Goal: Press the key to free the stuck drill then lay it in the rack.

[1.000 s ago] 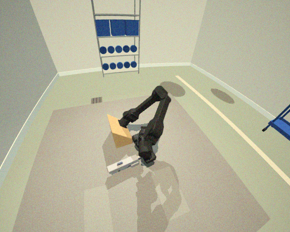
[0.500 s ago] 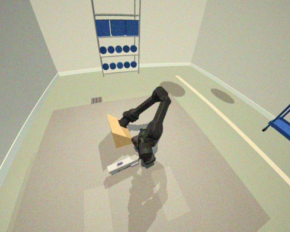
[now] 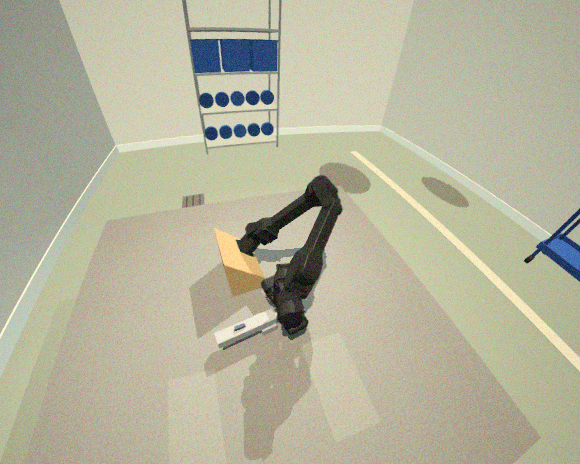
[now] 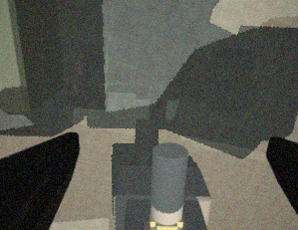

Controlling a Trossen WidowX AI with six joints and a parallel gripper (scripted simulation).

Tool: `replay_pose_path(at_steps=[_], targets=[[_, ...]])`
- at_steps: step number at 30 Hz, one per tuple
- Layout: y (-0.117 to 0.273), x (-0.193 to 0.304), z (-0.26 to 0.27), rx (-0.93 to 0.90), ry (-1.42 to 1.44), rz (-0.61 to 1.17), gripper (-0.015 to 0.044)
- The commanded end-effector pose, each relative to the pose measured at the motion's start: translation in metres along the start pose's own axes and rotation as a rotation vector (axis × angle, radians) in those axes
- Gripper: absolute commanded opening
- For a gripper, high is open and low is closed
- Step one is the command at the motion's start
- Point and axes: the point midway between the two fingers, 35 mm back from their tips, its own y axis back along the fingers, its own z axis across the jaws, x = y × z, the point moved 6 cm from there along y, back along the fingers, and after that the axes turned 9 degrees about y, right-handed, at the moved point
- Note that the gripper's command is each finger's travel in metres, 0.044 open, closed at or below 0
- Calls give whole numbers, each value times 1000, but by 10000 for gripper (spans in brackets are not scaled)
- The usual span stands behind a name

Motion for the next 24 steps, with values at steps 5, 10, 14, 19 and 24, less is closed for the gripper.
replay_pose_path(at_steps=[5,10,14,19,24], targets=[[-14,2,4,-5,-9,-10,440],[-12,2,2,-2,-1,-2,414],[-12,2,2,-2,-1,-2,309],[-12,2,2,-2,-1,-2,177],[-12,2,2,-2,-1,-2,46]])
